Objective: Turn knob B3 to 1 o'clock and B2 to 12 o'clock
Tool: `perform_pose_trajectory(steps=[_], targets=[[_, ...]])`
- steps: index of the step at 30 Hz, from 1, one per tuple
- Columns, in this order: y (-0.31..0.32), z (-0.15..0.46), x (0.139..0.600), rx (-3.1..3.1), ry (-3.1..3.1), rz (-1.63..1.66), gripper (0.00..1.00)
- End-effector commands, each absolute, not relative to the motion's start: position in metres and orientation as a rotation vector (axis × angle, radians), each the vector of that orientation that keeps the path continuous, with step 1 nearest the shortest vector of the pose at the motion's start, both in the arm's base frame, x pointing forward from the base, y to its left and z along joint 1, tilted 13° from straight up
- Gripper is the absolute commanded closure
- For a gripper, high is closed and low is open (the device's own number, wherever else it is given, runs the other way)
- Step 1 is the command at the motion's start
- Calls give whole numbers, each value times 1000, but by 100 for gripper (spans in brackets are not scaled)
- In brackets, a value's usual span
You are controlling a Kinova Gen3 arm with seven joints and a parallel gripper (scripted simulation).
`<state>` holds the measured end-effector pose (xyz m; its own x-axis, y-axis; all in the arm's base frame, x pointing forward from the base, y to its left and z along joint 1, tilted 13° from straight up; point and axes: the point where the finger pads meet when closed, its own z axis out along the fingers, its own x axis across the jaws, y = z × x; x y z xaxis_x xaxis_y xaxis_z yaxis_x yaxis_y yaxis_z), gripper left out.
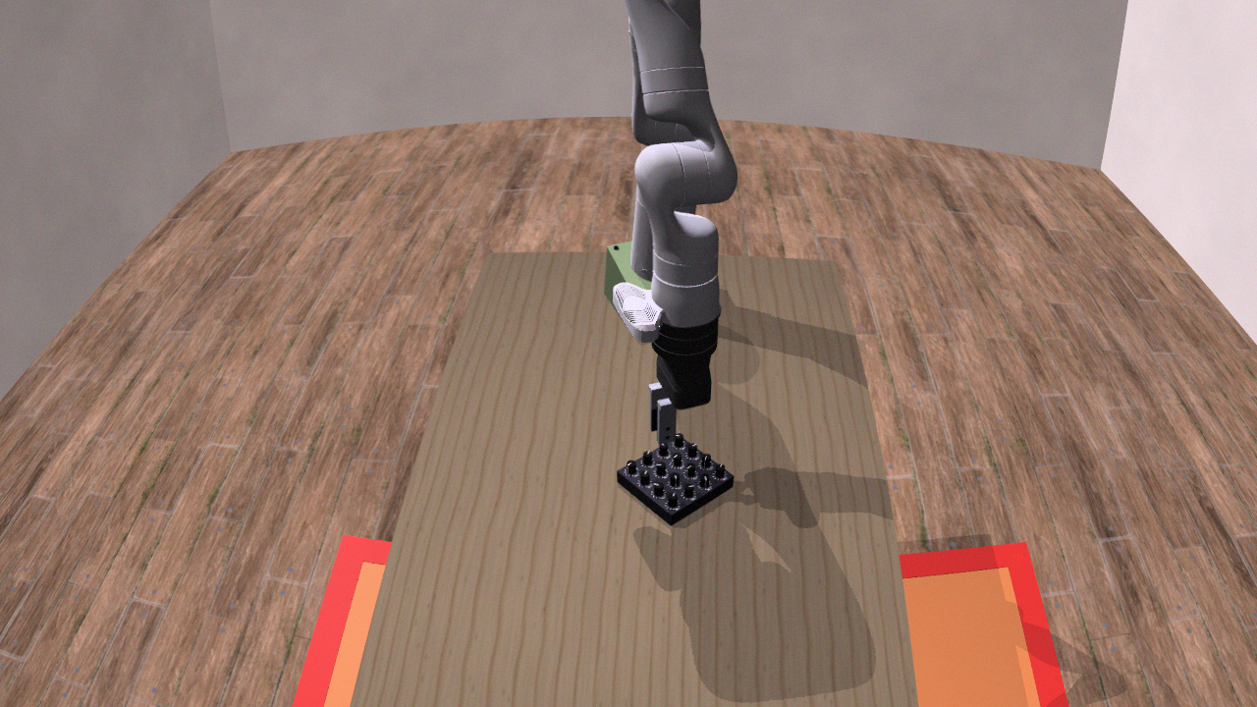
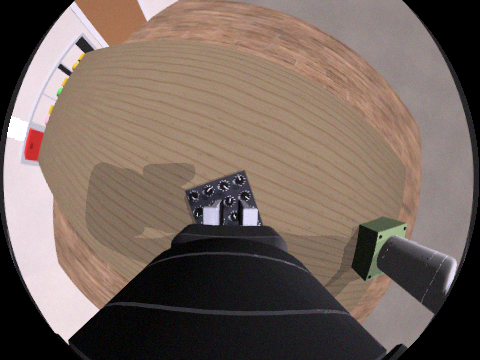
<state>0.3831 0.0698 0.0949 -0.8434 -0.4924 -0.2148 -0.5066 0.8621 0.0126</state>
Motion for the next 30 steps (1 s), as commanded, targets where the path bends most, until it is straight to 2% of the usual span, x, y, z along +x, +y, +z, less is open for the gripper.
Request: perform_pose_trajectory(steps=[1,30], targets=[[69,97,384,-788,2821,98,54],[70,98,386,-845,2799,91,54]])
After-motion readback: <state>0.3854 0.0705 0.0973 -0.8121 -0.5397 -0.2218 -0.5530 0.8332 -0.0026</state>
